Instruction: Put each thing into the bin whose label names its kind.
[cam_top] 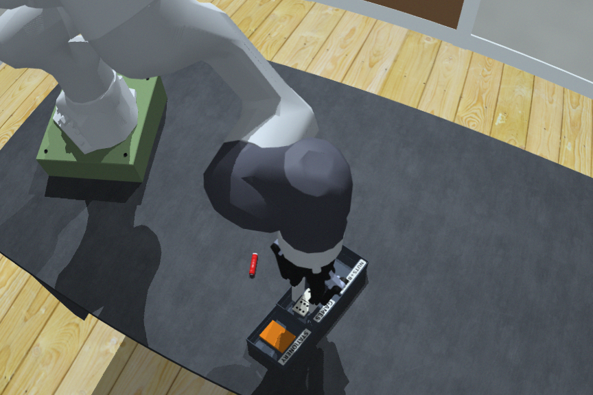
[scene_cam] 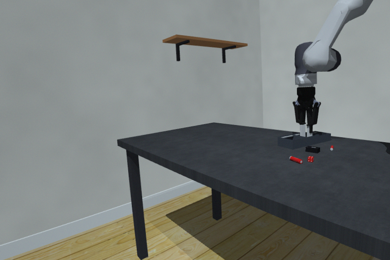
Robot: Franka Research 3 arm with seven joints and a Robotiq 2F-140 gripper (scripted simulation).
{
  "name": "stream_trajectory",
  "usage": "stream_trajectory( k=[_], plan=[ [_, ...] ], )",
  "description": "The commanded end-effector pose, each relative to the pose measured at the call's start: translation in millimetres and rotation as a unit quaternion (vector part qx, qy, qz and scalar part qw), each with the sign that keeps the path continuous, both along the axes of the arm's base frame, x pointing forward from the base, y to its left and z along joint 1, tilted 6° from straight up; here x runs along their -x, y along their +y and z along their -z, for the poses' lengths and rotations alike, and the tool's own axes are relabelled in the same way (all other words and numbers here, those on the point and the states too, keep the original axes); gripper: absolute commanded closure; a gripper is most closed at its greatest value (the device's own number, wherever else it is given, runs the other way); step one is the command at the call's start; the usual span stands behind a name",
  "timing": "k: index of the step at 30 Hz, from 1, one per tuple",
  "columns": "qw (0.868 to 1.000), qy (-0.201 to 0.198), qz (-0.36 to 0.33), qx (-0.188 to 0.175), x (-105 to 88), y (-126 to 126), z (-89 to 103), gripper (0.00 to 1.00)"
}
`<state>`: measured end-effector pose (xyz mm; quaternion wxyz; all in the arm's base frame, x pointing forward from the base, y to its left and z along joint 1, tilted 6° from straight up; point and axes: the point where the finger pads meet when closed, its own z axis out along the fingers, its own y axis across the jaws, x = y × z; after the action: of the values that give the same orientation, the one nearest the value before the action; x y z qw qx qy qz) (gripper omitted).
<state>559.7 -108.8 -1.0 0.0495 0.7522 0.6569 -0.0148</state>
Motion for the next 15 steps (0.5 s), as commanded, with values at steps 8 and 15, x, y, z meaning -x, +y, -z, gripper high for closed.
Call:
stream_trajectory(
  k=[8,15],
  plan=[
    [1.0,-0.002,0.001,0.0,-1.2,-0.2,-0.1,0.81],
    [1.0,-0.002,0.001,0.0,-0.9,0.5,-6.7,0.81]
  ],
)
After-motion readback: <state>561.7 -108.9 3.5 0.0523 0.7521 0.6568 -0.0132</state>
